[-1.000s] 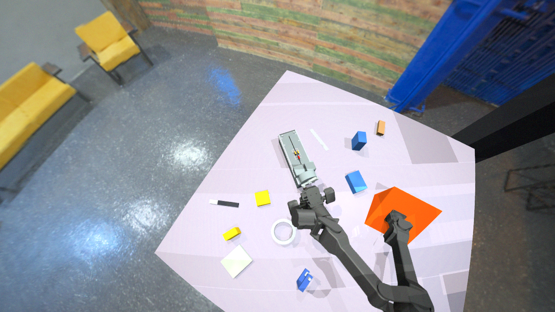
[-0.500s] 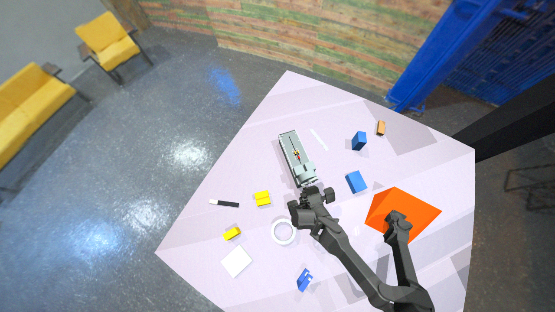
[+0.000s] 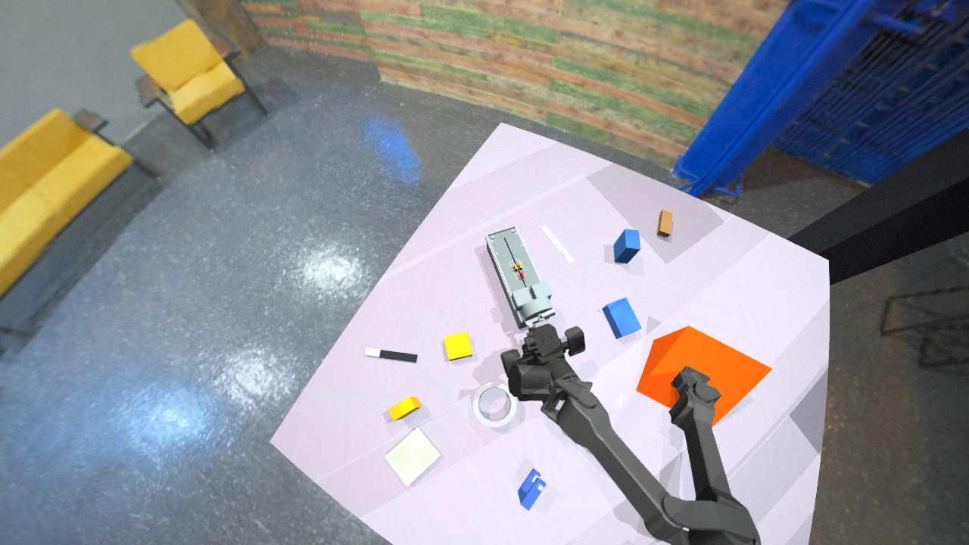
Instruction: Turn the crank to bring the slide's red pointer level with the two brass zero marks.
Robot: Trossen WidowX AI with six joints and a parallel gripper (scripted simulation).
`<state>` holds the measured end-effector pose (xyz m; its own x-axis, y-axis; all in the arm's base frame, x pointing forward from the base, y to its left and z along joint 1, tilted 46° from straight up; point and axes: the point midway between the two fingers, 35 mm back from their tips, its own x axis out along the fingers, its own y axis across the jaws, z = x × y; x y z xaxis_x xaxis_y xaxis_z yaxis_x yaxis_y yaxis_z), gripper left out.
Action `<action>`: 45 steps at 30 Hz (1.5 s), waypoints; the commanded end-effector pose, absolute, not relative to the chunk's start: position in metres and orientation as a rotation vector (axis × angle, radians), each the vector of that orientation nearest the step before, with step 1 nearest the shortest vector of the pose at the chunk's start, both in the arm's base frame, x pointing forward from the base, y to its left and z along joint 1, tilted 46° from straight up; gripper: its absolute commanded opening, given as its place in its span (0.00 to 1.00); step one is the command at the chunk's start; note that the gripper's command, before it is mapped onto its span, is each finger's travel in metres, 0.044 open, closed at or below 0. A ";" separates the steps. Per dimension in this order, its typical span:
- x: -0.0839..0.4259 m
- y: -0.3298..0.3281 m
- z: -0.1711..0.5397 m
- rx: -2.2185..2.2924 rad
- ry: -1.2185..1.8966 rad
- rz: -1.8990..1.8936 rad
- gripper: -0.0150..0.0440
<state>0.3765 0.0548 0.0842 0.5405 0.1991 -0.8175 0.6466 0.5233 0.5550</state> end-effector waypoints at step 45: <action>0.366 0.022 0.099 1.018 0.978 -0.330 0.25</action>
